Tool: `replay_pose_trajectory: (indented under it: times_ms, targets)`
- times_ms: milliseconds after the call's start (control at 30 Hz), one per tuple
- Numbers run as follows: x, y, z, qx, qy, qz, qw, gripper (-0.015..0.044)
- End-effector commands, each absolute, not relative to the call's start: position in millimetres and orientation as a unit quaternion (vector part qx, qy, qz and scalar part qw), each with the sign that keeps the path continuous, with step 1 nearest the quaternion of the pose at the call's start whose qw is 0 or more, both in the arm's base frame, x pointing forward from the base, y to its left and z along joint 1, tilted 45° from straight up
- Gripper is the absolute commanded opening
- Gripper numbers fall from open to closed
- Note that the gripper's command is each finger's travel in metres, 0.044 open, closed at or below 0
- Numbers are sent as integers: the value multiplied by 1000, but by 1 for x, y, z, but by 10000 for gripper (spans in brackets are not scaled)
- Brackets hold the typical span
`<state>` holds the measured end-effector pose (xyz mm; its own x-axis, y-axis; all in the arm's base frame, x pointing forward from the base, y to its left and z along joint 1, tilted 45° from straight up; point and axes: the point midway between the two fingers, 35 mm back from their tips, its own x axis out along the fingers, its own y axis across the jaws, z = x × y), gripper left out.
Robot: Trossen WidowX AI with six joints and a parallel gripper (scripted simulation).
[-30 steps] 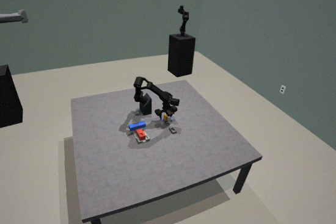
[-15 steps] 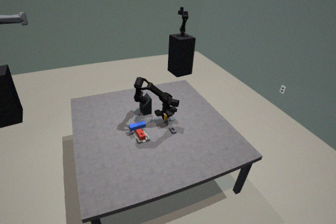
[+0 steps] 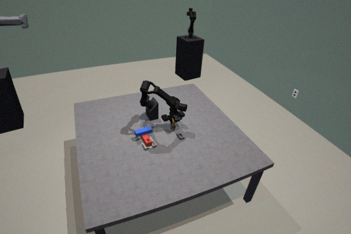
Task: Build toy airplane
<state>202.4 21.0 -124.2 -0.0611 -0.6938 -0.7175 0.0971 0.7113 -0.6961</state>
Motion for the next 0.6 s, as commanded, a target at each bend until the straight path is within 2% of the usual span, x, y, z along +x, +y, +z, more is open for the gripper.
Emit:
replay_pose_trajectory:
  times_ms: [0,567]
  targets:
    - [205,25,-121,-227,662,-305,647,0]
    - [214,60,-91,-225,662,-302,648,0]
